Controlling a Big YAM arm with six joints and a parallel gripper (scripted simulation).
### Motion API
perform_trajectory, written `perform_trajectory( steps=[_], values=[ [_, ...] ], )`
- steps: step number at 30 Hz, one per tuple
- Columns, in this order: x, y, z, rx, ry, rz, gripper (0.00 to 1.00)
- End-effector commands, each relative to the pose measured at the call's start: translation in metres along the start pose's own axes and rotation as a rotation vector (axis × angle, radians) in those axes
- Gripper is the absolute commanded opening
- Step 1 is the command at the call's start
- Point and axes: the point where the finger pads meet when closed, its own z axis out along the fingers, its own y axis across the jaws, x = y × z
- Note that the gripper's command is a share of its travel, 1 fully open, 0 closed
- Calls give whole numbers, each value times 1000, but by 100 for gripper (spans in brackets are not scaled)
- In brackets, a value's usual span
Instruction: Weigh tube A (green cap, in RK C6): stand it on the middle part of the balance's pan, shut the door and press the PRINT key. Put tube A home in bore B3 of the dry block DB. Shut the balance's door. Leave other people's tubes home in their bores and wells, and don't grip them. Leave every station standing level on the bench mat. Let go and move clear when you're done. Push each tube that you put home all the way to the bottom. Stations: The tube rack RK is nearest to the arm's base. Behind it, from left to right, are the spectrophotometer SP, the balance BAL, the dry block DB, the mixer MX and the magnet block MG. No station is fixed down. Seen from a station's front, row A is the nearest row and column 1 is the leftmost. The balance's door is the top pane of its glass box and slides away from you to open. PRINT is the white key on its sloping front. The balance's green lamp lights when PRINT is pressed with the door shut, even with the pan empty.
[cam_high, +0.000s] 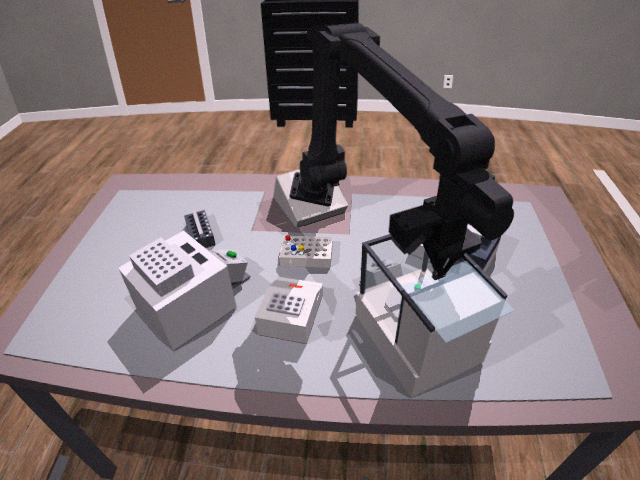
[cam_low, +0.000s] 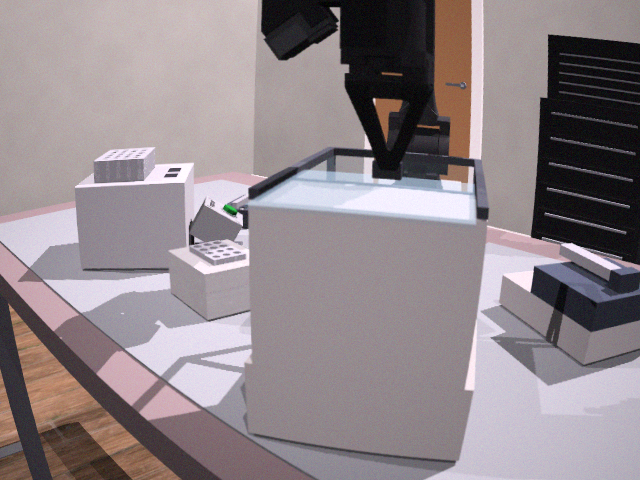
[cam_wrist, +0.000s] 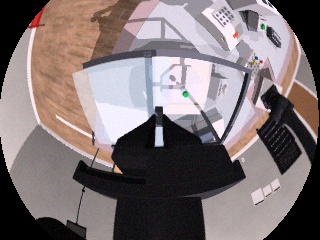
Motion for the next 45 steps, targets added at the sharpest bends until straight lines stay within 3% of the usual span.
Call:
perform_trajectory(
  steps=[1, 45],
  values=[
    [0, 10, -14, -43, -1, 2, 6],
    [3, -32, -11, -38, -1, 6, 6]
  ],
)
